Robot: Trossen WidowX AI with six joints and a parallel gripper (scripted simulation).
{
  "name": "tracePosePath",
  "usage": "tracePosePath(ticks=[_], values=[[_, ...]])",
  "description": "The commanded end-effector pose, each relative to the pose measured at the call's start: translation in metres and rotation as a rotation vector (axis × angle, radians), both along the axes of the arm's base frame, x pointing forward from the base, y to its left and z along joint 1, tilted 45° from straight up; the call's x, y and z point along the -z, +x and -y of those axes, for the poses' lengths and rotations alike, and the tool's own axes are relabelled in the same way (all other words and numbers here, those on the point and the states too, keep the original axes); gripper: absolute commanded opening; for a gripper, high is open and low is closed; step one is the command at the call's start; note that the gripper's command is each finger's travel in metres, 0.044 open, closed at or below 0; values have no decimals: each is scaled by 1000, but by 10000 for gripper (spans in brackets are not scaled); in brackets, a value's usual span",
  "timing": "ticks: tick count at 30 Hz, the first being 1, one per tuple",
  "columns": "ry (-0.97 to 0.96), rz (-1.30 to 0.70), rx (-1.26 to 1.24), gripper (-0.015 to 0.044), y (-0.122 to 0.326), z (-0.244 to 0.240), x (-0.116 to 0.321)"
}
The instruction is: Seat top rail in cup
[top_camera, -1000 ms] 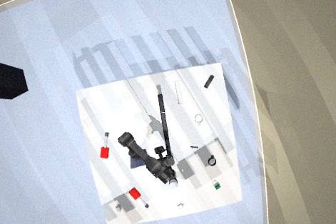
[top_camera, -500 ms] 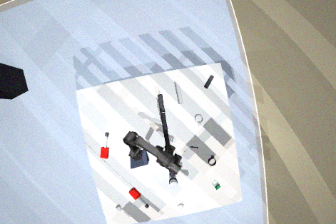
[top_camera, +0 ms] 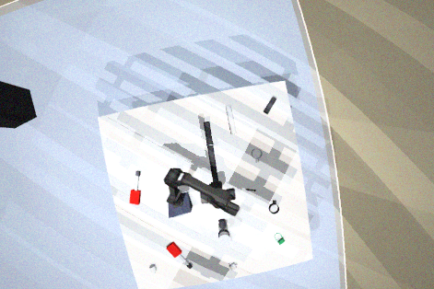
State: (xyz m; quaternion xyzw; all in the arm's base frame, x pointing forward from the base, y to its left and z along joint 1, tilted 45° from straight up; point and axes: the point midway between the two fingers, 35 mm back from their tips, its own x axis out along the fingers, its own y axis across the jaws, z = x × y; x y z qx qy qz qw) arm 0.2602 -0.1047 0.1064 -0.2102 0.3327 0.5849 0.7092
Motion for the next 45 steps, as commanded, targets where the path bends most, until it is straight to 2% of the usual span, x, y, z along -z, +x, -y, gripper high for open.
tracePosePath(ticks=[1,8,45], values=[[-4,9,-27,440,-1,-1,1],[-3,10,-27,440,2,-24,25],[-3,11,-26,440,8,-62,65]])
